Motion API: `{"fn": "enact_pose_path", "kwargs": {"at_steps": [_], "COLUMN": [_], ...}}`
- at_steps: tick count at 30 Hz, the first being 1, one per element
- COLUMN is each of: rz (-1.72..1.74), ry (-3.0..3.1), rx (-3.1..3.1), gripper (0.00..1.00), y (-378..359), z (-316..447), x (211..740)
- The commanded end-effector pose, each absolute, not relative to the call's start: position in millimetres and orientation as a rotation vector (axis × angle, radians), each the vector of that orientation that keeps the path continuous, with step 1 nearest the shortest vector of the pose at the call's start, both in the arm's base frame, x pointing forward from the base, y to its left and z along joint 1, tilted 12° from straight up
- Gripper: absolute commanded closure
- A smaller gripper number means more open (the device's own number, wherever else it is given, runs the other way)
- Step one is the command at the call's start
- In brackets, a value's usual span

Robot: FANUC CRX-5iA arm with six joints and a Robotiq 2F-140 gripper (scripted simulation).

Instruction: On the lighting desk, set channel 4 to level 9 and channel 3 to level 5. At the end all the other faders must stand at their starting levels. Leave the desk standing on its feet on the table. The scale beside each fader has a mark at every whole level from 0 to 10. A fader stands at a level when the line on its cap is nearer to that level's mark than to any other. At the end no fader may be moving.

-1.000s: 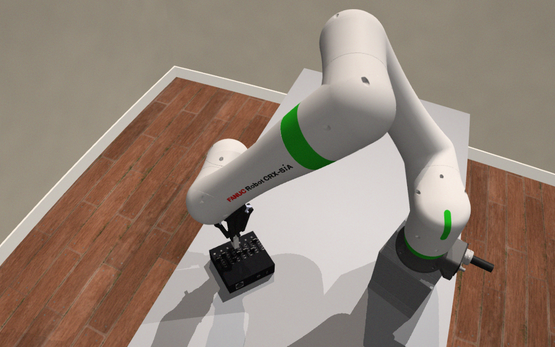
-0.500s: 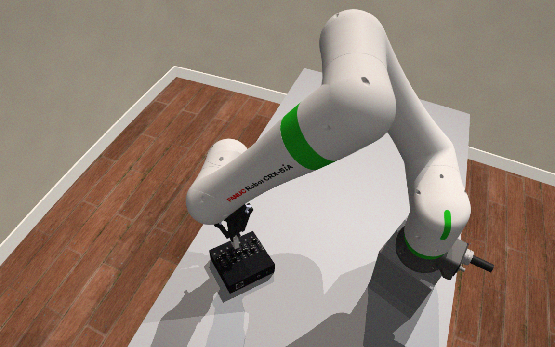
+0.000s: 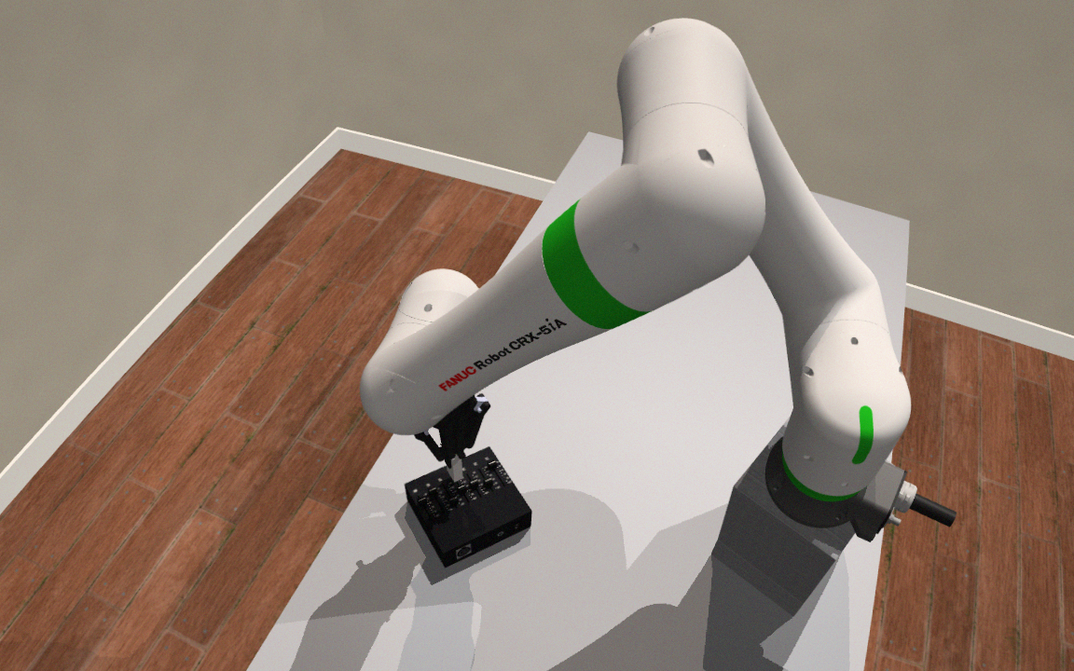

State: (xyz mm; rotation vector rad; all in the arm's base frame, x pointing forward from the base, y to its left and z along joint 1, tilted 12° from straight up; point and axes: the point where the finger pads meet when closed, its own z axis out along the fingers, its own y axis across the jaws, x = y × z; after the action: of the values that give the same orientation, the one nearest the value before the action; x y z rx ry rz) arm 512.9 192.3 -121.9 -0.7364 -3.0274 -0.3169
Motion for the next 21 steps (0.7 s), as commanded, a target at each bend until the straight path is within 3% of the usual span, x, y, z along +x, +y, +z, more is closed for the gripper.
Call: {"fn": "enact_pose_path", "kwargs": {"at_steps": [1, 21], "rz": [-0.317, -0.317], "ry": [-3.028, -3.028], "rx": [-0.737, -0.737], "gripper": [1.0, 1.0], "y": [192.5, 194.4], "z": [-123.1, -132.4], "x": [513.2, 513.5]}}
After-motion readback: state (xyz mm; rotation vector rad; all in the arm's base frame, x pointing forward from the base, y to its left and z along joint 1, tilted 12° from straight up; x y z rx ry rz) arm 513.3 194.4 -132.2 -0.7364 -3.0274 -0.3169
